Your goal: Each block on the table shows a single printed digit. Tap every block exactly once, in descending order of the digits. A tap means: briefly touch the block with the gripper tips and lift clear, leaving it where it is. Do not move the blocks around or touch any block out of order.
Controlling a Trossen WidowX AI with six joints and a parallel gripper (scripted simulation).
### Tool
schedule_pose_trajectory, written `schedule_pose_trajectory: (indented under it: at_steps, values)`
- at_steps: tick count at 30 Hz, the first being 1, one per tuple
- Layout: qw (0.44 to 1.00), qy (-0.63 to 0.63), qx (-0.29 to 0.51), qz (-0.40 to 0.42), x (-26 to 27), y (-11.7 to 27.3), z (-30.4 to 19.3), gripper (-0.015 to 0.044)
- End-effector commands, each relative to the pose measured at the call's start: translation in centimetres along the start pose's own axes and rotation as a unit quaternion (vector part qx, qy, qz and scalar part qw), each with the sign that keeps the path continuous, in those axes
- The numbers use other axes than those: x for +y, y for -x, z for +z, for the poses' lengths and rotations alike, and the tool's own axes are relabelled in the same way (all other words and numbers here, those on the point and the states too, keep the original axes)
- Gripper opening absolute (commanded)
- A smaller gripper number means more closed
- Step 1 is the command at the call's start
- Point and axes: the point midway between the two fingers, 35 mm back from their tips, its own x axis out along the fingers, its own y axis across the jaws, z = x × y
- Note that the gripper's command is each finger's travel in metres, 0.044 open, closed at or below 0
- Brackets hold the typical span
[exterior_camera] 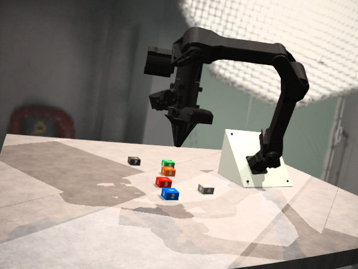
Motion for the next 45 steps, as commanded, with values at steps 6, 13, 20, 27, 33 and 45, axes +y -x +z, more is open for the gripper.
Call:
schedule_pose_trajectory:
  at_steps: [6,13,20,27,33,45]
  values:
    - [1.0,-0.006,-0.003,0.002,2.0,0.1,0.0,0.002]
    - [1.0,-0.006,-0.003,0.004,2.1,-7.5,0.1,0.002]
    - [1.0,-0.006,-0.003,0.004,2.1,-7.9,0.0,0.002]
    - [1.0,-0.006,-0.003,0.004,2.1,-9.0,0.1,0.002]
    - [1.0,-0.006,-0.003,0.004,2.1,-10.0,0.1,0.002]
    - [1.0,-0.005,-0.003,0.003,2.1,-9.6,0.1,0.002]
